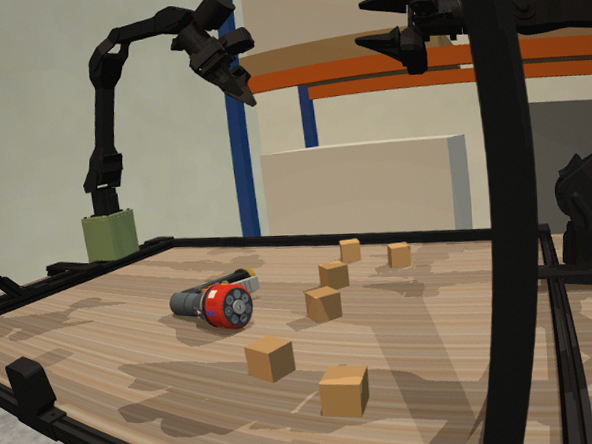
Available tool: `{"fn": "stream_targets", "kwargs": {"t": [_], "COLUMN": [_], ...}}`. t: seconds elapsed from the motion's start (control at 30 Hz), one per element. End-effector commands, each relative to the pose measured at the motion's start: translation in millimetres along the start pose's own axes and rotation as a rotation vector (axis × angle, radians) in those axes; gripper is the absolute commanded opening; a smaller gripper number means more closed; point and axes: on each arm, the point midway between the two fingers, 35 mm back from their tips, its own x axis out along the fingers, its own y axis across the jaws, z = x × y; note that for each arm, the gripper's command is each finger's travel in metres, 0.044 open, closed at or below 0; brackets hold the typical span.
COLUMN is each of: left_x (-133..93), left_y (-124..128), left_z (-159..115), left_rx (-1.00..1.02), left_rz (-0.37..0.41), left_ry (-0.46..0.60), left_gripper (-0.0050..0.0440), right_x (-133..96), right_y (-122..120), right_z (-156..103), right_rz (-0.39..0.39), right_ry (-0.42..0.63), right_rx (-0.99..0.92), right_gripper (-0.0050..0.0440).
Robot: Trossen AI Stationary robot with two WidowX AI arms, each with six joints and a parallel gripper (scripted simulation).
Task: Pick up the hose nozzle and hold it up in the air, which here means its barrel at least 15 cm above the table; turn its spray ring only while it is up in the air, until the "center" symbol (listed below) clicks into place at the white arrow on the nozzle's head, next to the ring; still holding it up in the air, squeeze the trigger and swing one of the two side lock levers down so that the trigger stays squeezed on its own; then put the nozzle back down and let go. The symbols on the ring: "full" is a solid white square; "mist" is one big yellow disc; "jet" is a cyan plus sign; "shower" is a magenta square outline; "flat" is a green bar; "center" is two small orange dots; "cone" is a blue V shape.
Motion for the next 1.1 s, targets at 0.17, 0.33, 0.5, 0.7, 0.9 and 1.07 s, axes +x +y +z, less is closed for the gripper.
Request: {"fn": "stream_targets", "kwargs": {"t": [0.17,0.33,0.5,0.7,0.9,1.07], "left_x": [29,42,55,74,91,104], "left_y": [-24,-34,-43,-57,-69,-78], "left_z": [-5,-9,-15,-24,-34,-43], "left_rx": [0.299,0.436,0.573,0.778,0.949,1.085], "left_rz": [-0.019,-0.031,-0.047,-0.079,-0.113,-0.144], "left_ry": [0.082,0.120,0.156,0.209,0.252,0.284], "left_gripper": [0.0400,0.0400,0.0400,0.0400,0.0400,0.0400], "right_x": [0,-1,-1,-2,-4,-5], "right_y": [-16,-21,-27,-36,-43,-48], "right_z": [-8,-14,-19,-26,-33,-38], "right_rz": [-0.032,-0.045,-0.059,-0.082,-0.103,-0.120], "right_ry": [0.028,0.042,0.055,0.074,0.088,0.098], "right_rx": [0.135,0.198,0.260,0.353,0.431,0.493], "right_gripper": [0.0400,0.0400,0.0400,0.0400,0.0400,0.0400]}}
